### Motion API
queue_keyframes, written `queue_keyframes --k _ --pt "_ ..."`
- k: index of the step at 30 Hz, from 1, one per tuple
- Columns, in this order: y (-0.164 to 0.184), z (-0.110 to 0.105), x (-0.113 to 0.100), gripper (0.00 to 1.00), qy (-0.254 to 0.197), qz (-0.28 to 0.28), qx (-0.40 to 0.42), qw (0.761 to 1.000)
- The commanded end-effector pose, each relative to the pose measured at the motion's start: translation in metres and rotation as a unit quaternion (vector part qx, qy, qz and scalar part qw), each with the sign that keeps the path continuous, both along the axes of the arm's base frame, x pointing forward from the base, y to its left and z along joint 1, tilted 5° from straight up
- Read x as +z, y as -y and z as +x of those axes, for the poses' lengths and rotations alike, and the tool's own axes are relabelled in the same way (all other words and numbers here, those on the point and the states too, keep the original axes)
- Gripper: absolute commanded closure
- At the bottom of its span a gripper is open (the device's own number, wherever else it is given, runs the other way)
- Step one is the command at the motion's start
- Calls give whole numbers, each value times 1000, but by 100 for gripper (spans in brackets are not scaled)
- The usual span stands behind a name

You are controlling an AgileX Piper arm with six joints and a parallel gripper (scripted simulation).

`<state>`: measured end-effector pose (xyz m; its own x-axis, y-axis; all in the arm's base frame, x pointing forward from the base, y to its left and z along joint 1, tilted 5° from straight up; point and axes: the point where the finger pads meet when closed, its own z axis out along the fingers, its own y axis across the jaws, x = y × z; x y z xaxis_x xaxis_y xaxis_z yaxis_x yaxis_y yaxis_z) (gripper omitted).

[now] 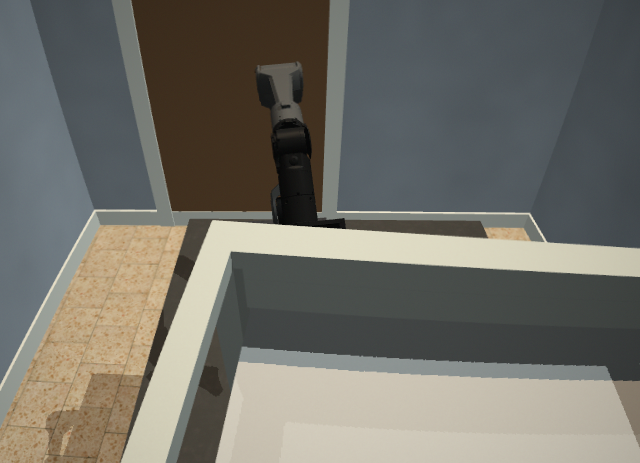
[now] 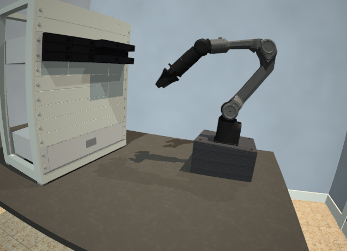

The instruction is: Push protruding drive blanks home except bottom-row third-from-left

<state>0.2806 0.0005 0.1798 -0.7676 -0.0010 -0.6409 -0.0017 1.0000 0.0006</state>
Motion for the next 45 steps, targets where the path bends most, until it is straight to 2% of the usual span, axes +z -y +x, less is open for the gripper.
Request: queue_keyframes --k 1,12,25,34,40,42,45 --pt "1 -1 0 0 1 0 -1 1000" --pt "-3 2 2 0 8 8 0 1000" --pt "-28 19 14 0 54 62 0 997" --pt "-64 41 39 0 122 154 -9 981" --pt "-88 55 62 0 173 235 -27 956" --pt "-88 55 62 0 173 235 -27 956" --pt "-97 61 75 0 197 278 -42 939"
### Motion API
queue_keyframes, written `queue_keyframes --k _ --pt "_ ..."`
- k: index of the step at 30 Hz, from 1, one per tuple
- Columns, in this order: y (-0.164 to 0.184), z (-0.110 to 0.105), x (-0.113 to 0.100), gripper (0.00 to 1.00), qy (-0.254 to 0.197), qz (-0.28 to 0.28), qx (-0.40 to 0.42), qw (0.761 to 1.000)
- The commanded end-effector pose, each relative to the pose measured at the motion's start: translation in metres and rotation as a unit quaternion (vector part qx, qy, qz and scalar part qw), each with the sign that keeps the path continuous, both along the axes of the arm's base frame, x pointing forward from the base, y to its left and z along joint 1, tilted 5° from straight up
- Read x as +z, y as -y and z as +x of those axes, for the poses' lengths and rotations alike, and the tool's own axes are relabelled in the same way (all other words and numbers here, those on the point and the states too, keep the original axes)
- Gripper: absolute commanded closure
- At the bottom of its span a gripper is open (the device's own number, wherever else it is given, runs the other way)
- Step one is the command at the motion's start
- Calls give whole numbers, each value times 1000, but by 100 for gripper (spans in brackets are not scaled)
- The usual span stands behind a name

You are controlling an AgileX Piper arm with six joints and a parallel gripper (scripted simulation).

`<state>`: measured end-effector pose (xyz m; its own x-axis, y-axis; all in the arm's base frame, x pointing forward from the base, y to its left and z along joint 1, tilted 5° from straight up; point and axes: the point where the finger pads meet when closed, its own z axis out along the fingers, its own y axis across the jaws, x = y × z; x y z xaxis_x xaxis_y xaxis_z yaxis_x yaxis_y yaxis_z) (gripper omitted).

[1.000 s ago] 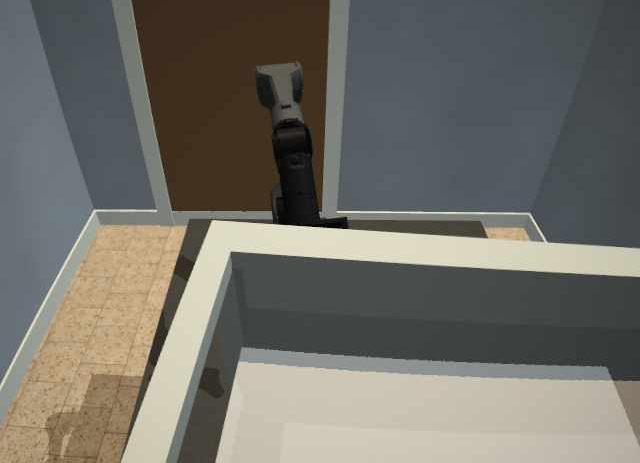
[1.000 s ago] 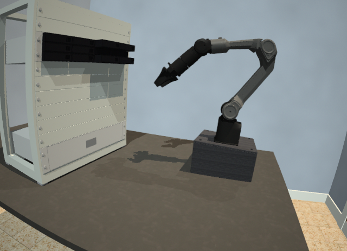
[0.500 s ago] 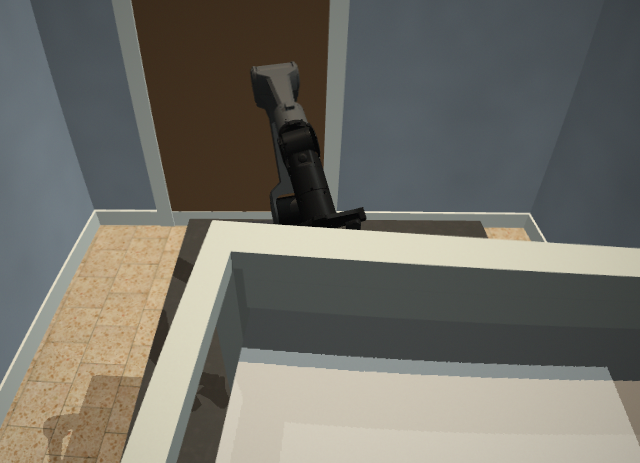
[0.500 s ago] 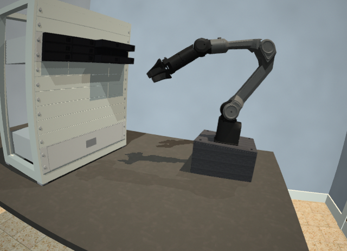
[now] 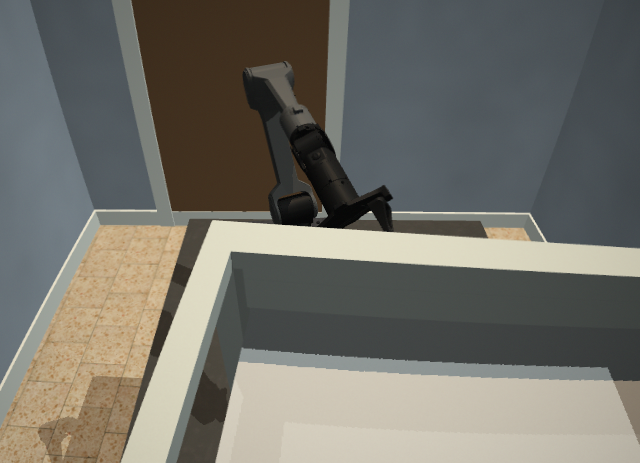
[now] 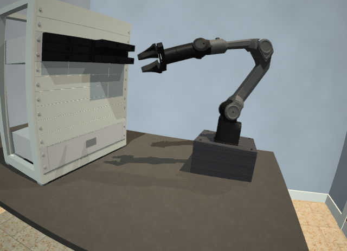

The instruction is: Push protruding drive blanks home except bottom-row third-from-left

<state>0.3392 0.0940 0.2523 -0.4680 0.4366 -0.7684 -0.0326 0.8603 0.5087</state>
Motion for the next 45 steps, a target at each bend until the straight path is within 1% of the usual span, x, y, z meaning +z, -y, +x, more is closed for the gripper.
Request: queue_keyframes --k 1,6,12,14,19,25,29,31,38,45 --pt "-7 4 6 0 15 34 -9 999" --pt "-17 12 27 0 50 117 -39 991" --pt "-20 17 45 0 83 211 -85 970" --pt "-20 17 45 0 83 211 -85 970" --pt "-15 19 55 0 103 280 -129 946" --pt "-5 17 58 0 119 343 -184 913" --pt "2 14 57 0 126 375 -218 892" --pt "2 14 57 0 126 375 -218 892" --pt "14 8 53 0 136 410 -267 862" --pt "22 3 48 0 141 427 -298 842"
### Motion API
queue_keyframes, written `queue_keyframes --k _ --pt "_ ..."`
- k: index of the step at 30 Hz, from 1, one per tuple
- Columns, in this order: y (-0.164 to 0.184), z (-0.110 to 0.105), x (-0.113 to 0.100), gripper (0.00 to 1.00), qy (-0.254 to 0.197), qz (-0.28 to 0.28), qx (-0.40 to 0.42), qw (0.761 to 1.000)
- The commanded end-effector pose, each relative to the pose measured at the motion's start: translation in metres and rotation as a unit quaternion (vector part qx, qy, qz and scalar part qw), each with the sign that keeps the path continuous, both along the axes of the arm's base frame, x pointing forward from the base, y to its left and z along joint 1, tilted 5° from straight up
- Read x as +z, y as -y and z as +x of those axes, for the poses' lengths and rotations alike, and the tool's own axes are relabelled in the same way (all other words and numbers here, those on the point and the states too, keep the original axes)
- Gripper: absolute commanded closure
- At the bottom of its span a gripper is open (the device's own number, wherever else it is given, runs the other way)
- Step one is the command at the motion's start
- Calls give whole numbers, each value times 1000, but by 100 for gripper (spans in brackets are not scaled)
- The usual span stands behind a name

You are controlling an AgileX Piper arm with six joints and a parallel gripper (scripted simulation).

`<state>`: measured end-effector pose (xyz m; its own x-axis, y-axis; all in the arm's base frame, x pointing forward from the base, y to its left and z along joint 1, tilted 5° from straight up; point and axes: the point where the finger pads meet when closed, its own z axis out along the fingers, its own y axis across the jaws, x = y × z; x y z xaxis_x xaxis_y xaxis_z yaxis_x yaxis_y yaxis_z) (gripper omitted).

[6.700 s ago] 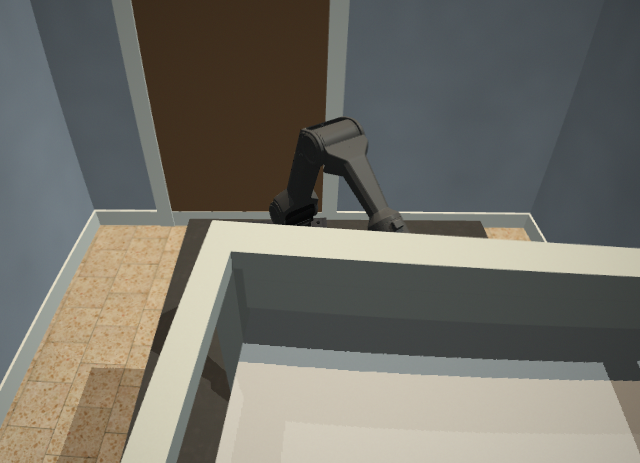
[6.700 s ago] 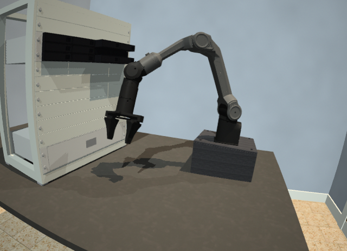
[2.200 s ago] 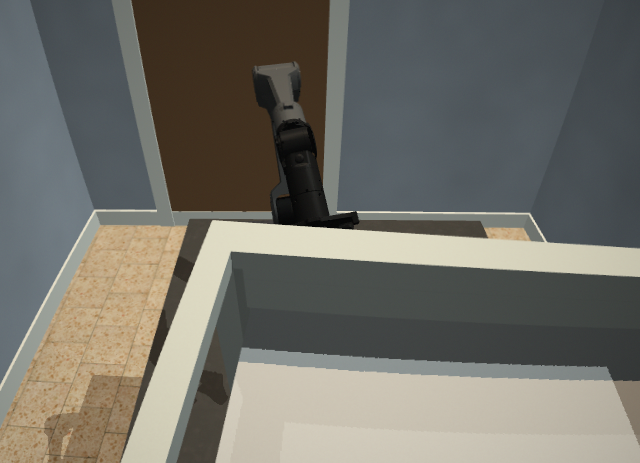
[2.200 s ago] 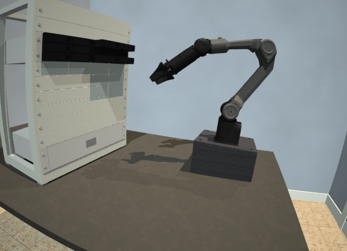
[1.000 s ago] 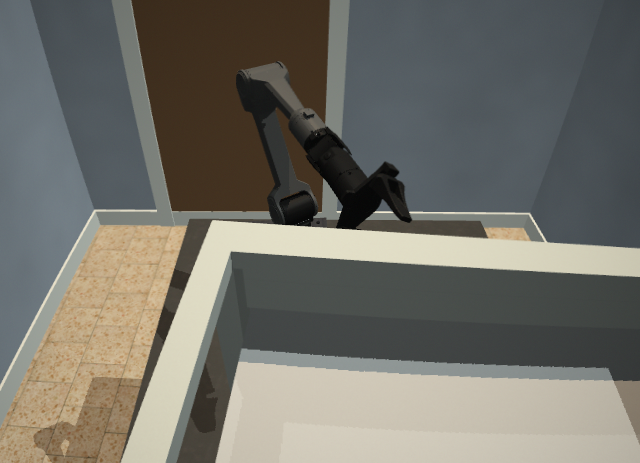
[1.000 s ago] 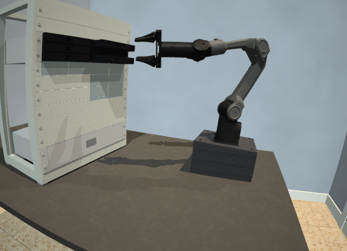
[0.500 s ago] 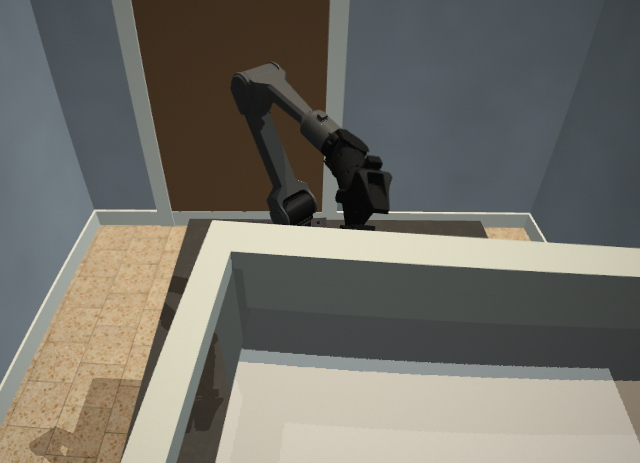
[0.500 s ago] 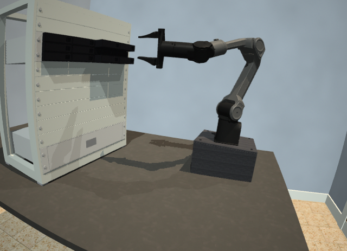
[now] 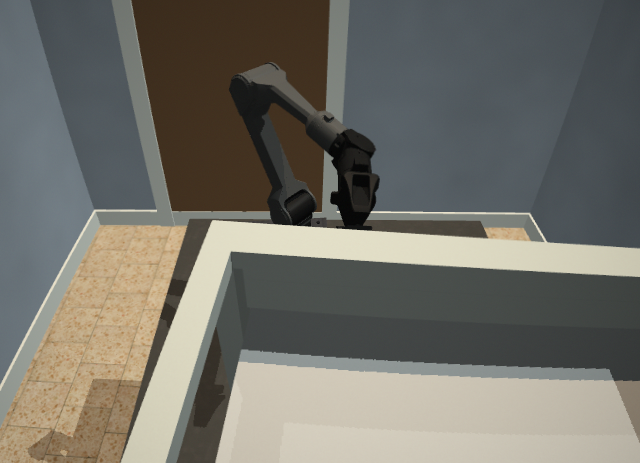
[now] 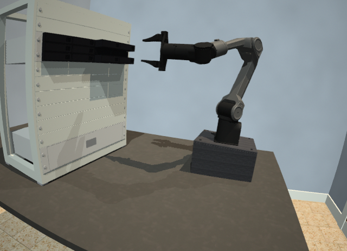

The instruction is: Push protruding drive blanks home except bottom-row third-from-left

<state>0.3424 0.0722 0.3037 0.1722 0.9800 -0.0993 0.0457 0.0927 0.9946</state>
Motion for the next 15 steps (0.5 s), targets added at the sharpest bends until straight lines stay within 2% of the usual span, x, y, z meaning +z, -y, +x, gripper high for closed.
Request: queue_keyframes --k 1,15 --pt "1 -1 -3 0 -3 3 -7 1000" --pt "5 -4 -5 0 -4 13 -20 1000"
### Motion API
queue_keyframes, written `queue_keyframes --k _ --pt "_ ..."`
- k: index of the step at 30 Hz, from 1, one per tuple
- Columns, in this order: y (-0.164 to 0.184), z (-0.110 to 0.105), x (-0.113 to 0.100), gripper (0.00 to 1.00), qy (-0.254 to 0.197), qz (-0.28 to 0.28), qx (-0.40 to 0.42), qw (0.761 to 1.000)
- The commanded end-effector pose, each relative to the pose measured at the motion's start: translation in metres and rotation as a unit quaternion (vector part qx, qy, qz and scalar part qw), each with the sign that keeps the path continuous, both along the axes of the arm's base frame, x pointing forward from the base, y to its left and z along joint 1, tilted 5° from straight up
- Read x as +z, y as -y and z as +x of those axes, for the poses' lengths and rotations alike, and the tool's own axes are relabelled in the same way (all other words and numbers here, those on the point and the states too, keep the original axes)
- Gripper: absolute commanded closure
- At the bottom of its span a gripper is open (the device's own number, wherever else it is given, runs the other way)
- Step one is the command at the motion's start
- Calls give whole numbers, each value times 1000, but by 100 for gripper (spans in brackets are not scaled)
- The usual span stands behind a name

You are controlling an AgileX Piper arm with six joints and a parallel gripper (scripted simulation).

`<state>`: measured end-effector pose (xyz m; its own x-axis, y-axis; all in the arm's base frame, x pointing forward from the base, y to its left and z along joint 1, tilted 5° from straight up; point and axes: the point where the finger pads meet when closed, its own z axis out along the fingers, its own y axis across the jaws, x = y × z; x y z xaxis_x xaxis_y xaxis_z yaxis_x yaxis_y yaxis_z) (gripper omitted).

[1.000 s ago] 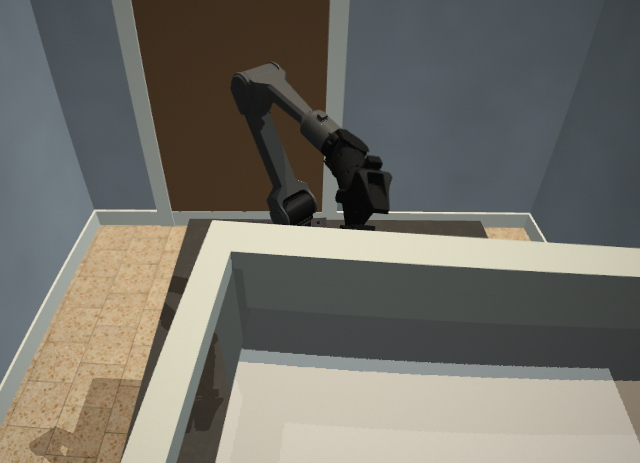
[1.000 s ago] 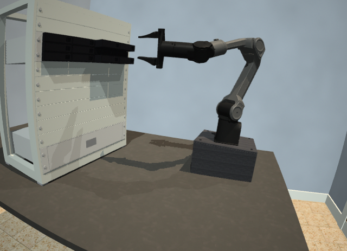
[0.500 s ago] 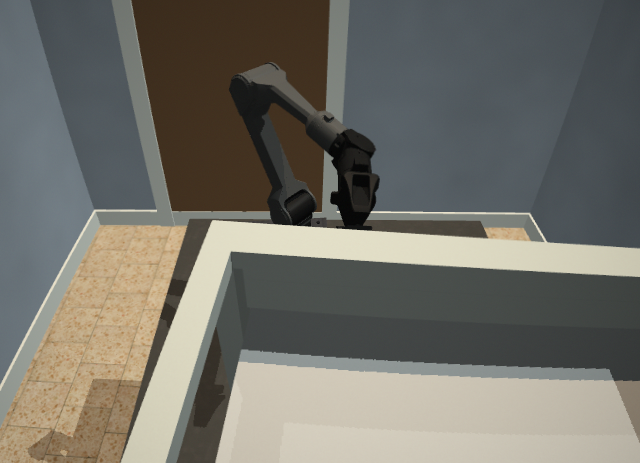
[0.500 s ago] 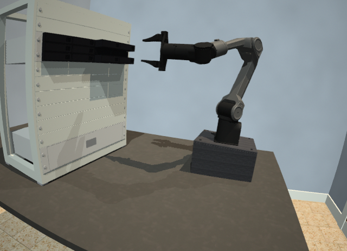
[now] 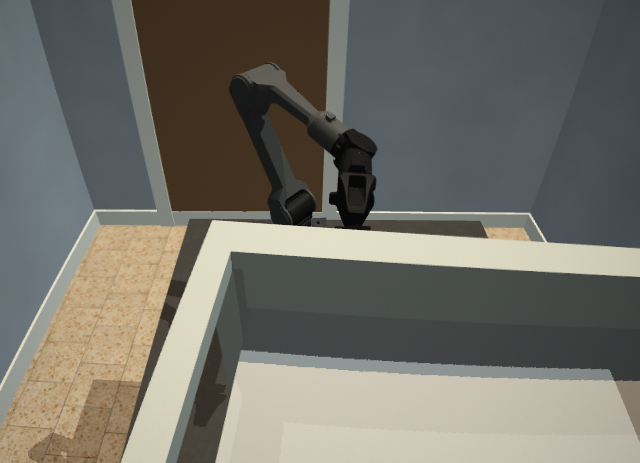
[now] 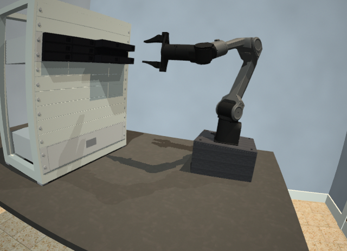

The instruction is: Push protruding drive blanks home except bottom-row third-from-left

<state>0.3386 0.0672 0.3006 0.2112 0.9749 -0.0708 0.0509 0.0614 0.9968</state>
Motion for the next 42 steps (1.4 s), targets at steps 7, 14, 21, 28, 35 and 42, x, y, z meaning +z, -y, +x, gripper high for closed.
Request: queue_keyframes --k 7,14,21,28,35,42 --pt "0 0 -2 0 -3 -2 0 1000" --pt "0 0 -2 0 -3 -2 0 1000" --pt "6 -15 -3 0 -3 -2 0 1000" --pt "24 -63 -4 0 -3 -2 1 1000" --pt "28 -71 -3 0 -6 -1 11 1000" --pt "28 -71 -3 0 -6 -1 11 1000"
